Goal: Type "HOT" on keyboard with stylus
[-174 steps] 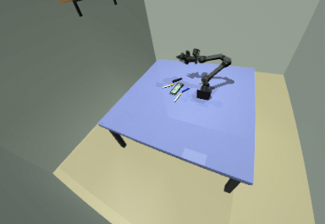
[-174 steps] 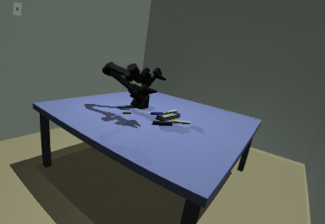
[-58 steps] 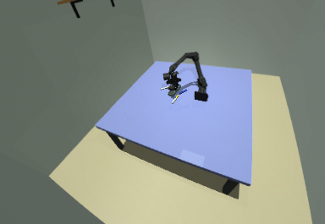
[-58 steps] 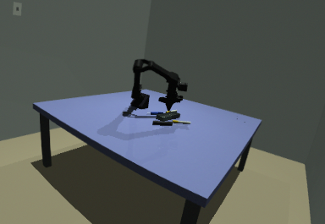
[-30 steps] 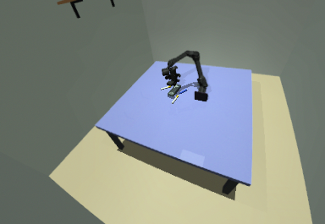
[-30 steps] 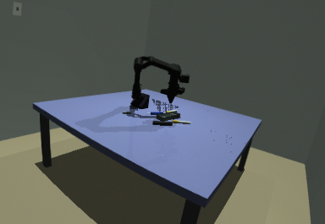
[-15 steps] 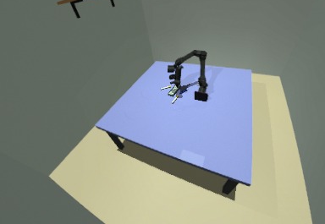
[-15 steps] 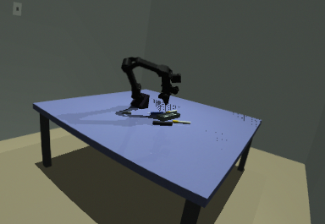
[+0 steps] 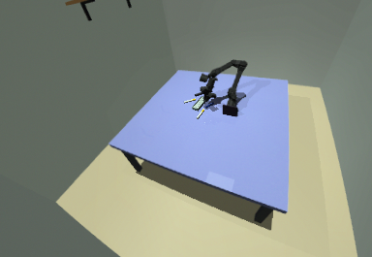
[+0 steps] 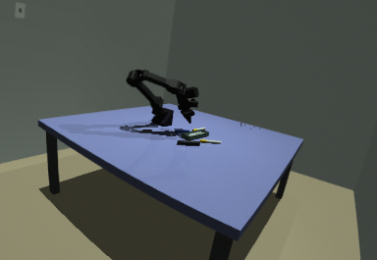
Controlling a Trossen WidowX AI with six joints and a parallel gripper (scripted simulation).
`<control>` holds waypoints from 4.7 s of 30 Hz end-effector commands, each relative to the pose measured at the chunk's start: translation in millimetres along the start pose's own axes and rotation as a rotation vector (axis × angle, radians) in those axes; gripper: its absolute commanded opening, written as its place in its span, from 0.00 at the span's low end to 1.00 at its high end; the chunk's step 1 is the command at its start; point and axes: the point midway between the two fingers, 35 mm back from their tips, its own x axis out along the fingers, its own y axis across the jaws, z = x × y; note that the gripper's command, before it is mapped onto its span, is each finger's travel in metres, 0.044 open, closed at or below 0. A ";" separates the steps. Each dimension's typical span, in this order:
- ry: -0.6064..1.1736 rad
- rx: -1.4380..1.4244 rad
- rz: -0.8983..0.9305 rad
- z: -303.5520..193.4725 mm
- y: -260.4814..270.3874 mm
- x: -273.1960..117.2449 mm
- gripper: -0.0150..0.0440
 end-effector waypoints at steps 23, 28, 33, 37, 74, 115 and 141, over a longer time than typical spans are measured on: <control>-0.065 -0.148 -0.009 -11.5 9.0 13.3 0.51; -0.065 -0.148 -0.009 -14.1 8.4 15.3 0.51; -0.065 -0.148 -0.009 -15.9 8.1 18.7 0.51; -0.065 -0.148 -0.009 -16.9 7.9 21.6 0.51; -0.064 -0.148 -0.010 -28.1 5.7 43.3 0.51; -0.061 -0.143 -0.013 -33.0 3.1 53.4 0.25; -0.053 -0.131 -0.001 -14.9 10.2 14.3 0.25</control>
